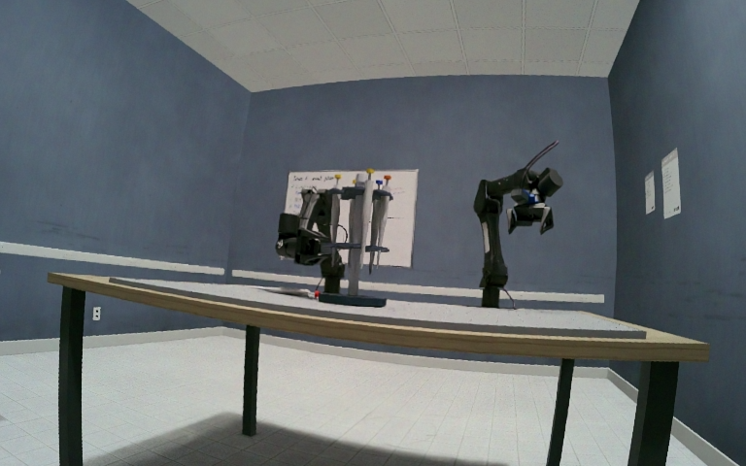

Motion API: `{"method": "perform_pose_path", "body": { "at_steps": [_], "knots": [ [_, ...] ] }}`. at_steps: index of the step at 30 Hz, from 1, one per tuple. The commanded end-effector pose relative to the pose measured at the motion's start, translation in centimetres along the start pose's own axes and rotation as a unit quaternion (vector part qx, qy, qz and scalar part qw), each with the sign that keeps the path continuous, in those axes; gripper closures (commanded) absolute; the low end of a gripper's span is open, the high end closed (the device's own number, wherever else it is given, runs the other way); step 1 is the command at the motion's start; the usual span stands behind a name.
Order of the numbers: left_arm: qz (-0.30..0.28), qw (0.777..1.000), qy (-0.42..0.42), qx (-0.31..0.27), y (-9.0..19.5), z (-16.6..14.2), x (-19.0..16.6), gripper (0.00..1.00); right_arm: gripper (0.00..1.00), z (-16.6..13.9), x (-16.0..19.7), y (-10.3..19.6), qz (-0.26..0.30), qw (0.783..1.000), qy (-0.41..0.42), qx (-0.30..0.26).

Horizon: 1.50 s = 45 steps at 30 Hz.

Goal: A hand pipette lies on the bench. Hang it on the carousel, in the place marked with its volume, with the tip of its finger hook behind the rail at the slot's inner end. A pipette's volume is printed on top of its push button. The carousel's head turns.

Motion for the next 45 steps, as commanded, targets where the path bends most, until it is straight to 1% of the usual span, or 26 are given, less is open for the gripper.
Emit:
{"method": "perform_pose_path", "body": {
  "at_steps": [1, 6, 7, 9, 21, 23, 24, 25, 26, 31, 32, 45],
  "knots": [
    [0.007, 1.0, -0.012, -0.015, 0.5, 0.7, 0.3, 0.0, 0.51, -0.4, -0.2, -1.1, 0.002, 1.0, -0.009, 0.004],
    [0.007, 1.0, -0.012, -0.015, 0.5, 0.7, 0.3, 0.0, 0.51, -0.4, -0.3, -1.6, 0.001, 1.0, -0.007, 0.004],
    [0.007, 1.0, -0.012, -0.015, 0.5, 0.7, 0.3, 0.0, 0.51, -0.3, -1.0, -1.6, -0.002, 1.0, -0.001, 0.004],
    [0.007, 1.0, -0.012, -0.015, 0.5, 0.7, 0.3, 0.0, 0.51, -0.4, -0.2, -2.1, 0.002, 1.0, -0.009, 0.004],
    [0.007, 1.0, -0.012, -0.015, 0.5, 0.7, 0.3, 0.0, 0.51, -0.4, -0.2, -4.1, 0.002, 1.0, -0.009, 0.004],
    [0.007, 1.0, -0.012, -0.015, 0.5, 0.7, 0.3, 0.0, 0.51, -0.4, -0.2, -4.1, 0.002, 1.0, -0.009, 0.004],
    [0.007, 1.0, -0.012, -0.015, 0.5, 0.7, 0.3, 0.0, 0.51, -0.3, -1.2, -4.1, -0.004, 1.0, 0.001, 0.005],
    [0.007, 1.0, -0.012, -0.015, 0.5, 0.7, 0.3, 0.0, 0.51, -0.3, -0.6, -4.4, -0.001, 1.0, -0.005, 0.004],
    [0.007, 1.0, -0.012, -0.015, 0.5, 0.7, 0.3, 0.0, 0.51, -0.2, -0.6, -3.8, -0.001, 1.0, -0.002, 0.004],
    [0.007, 1.0, -0.012, -0.015, 0.5, 0.7, 0.3, 0.0, 0.51, -0.2, -0.6, -3.8, -0.001, 1.0, -0.002, 0.004],
    [0.007, 1.0, -0.012, -0.015, 0.5, 0.7, 0.3, 0.0, 1.0, -0.4, -0.6, -4.3, -0.001, 1.0, -0.005, 0.005],
    [0.007, 1.0, -0.012, -0.015, 0.5, 0.7, 0.3, 0.0, 1.0, -0.5, -0.6, -4.3, -0.001, 1.0, -0.003, 0.006]
  ]
}}
Point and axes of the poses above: on each arm, the point where the finger pads meet when closed, its own y axis back along the fingers, its own x axis across the jaws, z = x × y, the point moved 4 cm from there along y, back along the fingers, and after that the axes turned 7 degrees about -y, right-handed, at the moved point
